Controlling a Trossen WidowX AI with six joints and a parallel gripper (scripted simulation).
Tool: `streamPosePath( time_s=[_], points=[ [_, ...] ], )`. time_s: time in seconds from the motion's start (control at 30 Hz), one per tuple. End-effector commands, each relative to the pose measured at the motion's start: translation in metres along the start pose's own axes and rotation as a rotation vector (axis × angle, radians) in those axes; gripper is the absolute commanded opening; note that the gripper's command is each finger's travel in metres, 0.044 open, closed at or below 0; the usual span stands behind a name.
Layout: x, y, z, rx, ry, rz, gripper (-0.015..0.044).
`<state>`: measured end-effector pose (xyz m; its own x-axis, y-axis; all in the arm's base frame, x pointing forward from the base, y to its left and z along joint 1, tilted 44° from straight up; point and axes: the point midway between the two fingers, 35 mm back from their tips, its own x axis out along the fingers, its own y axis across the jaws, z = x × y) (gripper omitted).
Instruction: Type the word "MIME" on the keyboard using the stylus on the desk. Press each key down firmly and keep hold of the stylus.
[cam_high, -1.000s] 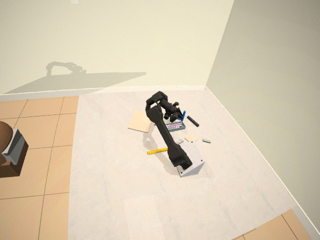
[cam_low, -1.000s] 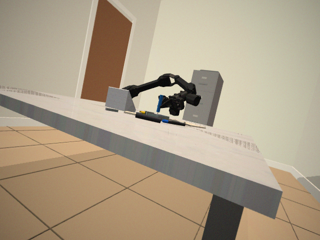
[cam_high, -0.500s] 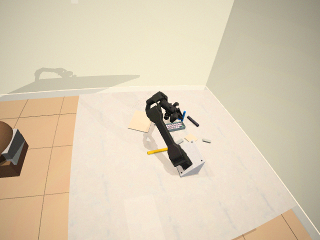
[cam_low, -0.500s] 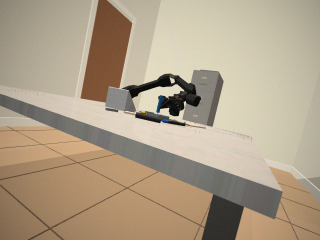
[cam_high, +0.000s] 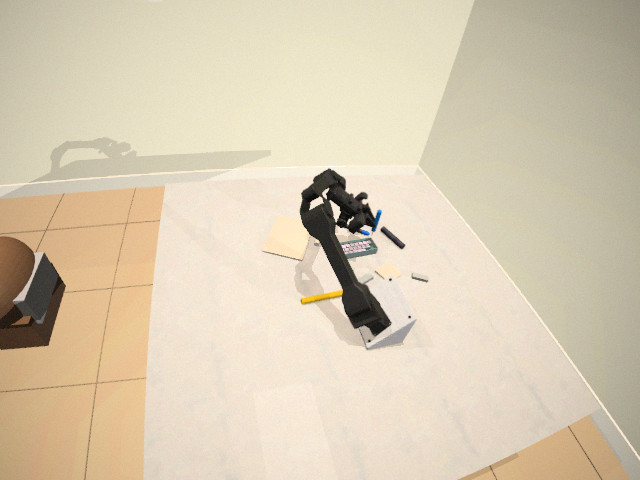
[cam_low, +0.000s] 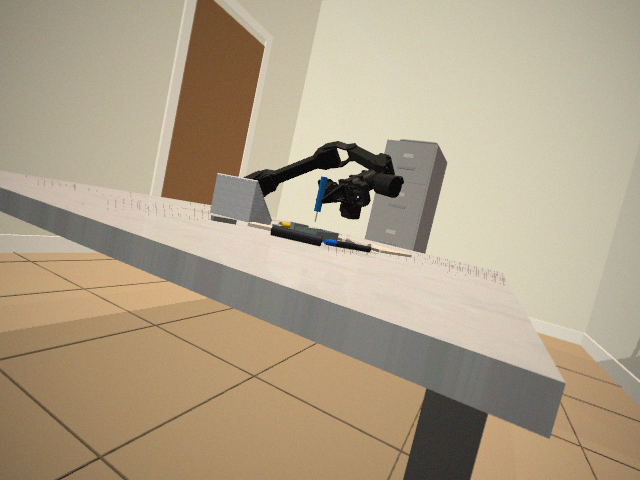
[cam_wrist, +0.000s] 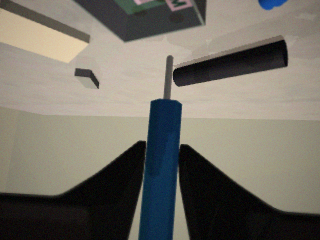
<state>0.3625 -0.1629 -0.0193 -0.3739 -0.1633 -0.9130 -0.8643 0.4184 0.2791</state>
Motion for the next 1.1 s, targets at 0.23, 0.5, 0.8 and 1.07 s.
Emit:
streamPosePath(
  time_s=[0.23,0.5,0.8,1.07],
  points=[
    [-0.003,0.002,0.002,0.0,0.0,0.0,0.0],
    [-0.047,0.036,0.027,-0.005,0.0,-0.004,0.0],
    [-0.084,0.074,0.047,-0.008,0.001,-0.005,0.0],
    [-0.073,0.075,0.064,-0.008,0.001,-0.005,0.0]
  ],
)
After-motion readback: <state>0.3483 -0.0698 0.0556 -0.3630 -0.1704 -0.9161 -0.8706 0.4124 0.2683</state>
